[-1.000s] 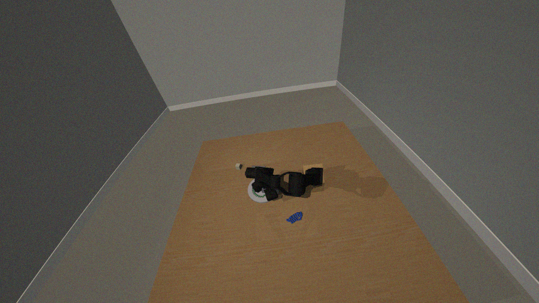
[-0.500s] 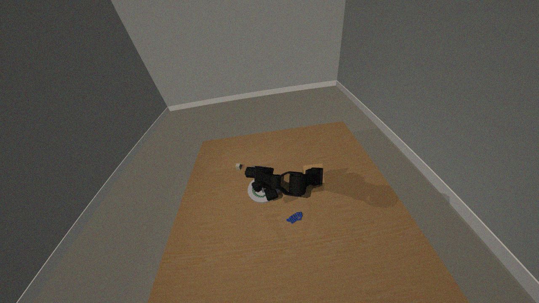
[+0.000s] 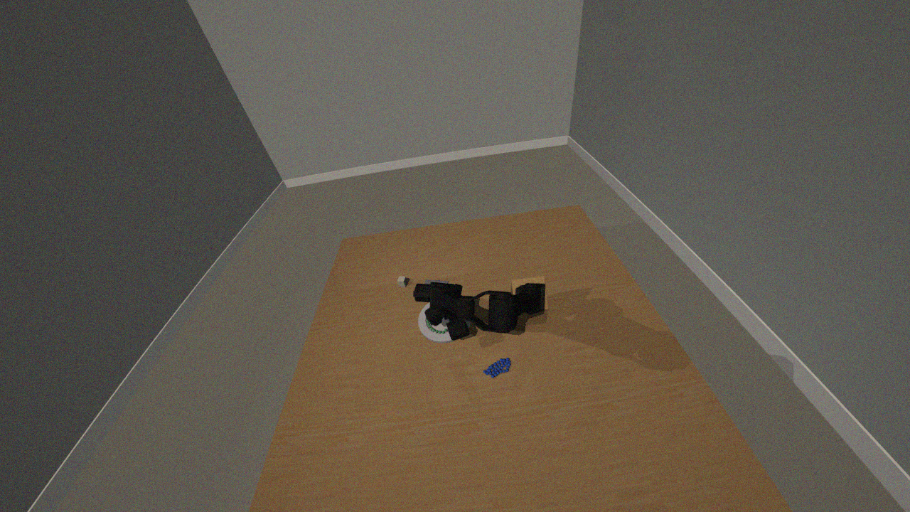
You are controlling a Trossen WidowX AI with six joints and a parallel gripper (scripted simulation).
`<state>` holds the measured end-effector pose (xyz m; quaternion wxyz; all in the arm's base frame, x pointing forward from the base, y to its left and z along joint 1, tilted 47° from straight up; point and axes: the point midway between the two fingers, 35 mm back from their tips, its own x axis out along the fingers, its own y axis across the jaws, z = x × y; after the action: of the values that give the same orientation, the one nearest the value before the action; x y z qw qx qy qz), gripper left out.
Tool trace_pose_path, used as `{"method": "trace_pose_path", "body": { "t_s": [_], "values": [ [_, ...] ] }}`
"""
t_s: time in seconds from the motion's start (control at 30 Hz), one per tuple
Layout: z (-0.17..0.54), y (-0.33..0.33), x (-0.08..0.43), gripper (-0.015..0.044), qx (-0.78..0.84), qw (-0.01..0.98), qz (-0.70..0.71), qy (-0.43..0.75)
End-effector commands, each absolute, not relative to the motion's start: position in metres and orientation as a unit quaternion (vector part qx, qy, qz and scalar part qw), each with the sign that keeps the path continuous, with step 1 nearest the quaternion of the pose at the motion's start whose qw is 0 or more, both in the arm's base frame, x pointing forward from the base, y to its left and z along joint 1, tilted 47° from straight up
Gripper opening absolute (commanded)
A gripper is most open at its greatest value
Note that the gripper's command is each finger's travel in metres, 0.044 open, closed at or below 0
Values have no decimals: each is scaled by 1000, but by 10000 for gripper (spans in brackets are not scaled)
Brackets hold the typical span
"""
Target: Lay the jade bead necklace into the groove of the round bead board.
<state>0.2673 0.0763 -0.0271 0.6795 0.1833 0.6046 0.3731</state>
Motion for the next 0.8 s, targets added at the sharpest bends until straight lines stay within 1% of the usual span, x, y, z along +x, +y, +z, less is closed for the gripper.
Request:
{"method": "trace_pose_path", "body": {
  "t_s": [0.0,0.3,0.77],
  "values": [
    [-27,76,267,210,183,679,374,605],
    [-26,75,267,440,185,678,372,606],
    [-24,73,267,440,184,680,373,604]
  ]
}}
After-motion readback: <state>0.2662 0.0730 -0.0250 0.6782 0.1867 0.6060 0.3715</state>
